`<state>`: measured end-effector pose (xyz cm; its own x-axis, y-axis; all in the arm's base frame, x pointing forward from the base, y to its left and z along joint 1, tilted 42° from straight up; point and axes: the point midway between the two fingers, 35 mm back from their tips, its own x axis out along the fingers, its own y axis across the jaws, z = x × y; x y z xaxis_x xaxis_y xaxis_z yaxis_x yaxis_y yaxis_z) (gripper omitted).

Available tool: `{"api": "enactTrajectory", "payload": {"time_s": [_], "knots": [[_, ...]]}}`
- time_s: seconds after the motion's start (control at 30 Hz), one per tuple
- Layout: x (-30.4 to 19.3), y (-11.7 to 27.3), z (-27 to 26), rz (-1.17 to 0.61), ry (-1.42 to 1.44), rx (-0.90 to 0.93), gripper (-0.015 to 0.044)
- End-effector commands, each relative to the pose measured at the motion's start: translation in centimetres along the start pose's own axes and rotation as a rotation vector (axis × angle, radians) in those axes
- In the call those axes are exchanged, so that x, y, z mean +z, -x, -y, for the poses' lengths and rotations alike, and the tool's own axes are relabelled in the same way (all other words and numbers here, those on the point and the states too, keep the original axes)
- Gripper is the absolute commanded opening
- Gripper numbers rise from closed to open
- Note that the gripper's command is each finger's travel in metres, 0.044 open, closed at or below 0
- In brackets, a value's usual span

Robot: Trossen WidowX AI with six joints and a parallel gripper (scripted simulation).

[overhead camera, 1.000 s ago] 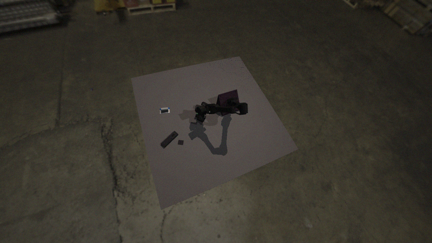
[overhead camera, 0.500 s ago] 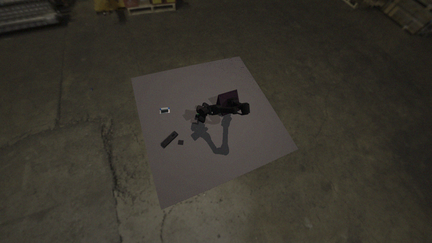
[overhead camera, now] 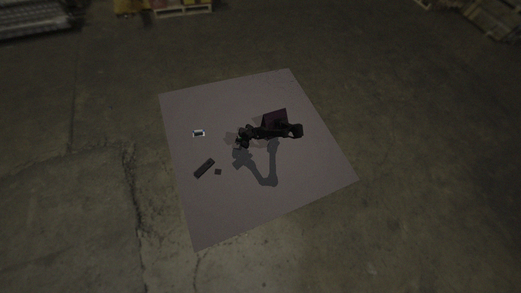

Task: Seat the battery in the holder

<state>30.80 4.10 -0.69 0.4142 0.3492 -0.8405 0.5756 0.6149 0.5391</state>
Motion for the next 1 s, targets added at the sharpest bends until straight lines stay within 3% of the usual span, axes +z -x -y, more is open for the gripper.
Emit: {"api": "enactTrajectory", "payload": {"time_s": [0.0, 0.97], "knots": [[-0.66, 0.09, 0.19, -0.008, -0.004, -0.004, 0.0066], [-0.97, -0.25, 0.31, -0.121, 0.016, -0.032, 0.0066]]}}
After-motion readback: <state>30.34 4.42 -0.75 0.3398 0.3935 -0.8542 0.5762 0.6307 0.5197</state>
